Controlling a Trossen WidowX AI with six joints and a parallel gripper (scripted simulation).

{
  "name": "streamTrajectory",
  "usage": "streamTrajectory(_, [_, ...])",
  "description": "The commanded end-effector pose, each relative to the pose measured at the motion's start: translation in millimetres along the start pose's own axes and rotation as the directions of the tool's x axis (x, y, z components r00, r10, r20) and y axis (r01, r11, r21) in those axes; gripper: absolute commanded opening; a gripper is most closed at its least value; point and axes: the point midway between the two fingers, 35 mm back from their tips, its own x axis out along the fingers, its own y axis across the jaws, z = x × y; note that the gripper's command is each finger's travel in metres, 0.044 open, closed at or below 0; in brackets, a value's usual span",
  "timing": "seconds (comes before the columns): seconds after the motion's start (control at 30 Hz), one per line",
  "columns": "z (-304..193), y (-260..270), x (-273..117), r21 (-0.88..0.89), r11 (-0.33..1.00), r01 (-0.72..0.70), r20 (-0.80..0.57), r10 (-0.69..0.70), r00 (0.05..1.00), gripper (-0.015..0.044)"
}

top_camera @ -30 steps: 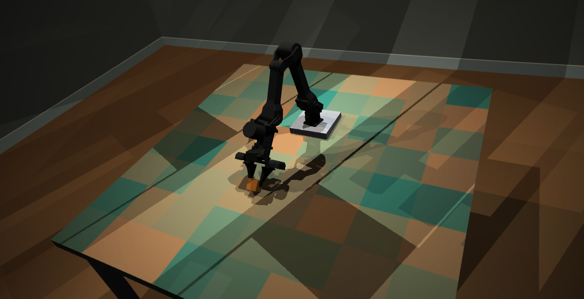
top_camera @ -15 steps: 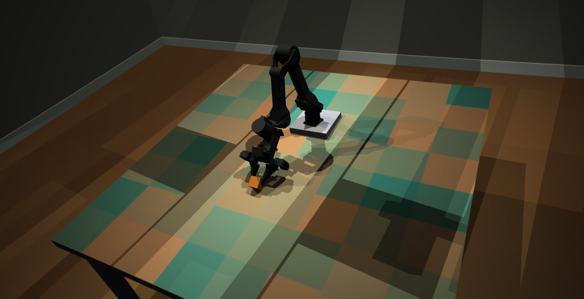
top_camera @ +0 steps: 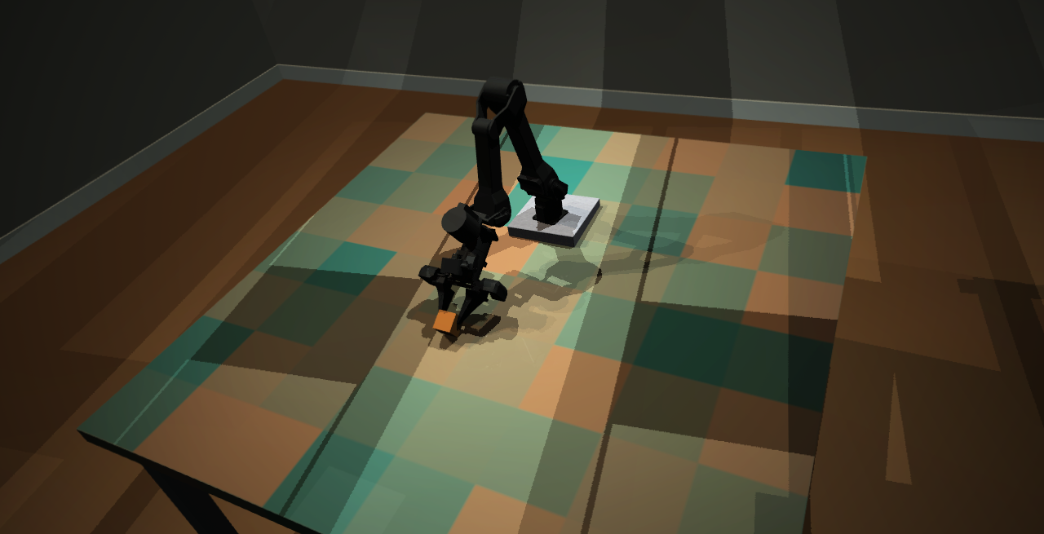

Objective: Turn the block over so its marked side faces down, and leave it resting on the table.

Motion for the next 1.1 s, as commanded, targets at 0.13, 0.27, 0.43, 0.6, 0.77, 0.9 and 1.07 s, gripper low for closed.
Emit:
streamTrajectory(0.13, [1.4, 0.4, -0.2, 0.005, 1.0, -0.004, 0.006, 0.004, 1.0, 0.0079])
streamTrajectory(0.27, [1.4, 0.4, -0.2, 0.005, 1.0, -0.004, 0.006, 0.004, 1.0, 0.0184])
streamTrajectory(0.43, [1.4, 0.4, -0.2, 0.005, 1.0, -0.004, 0.006, 0.004, 1.0, 0.0315])
streamTrajectory(0.6, [1.4, 0.4, -0.2, 0.005, 1.0, -0.004, 0.006, 0.004, 1.0, 0.044])
streamTrajectory(0.77, [1.4, 0.4, -0.2, 0.005, 1.0, -0.004, 0.006, 0.004, 1.0, 0.044])
streamTrajectory(0.9, [1.4, 0.4, -0.2, 0.005, 1.0, -0.004, 0.006, 0.004, 1.0, 0.044])
streamTrajectory(1.07, [1.4, 0.4, -0.2, 0.005, 1.0, -0.004, 0.006, 0.004, 1.0, 0.044])
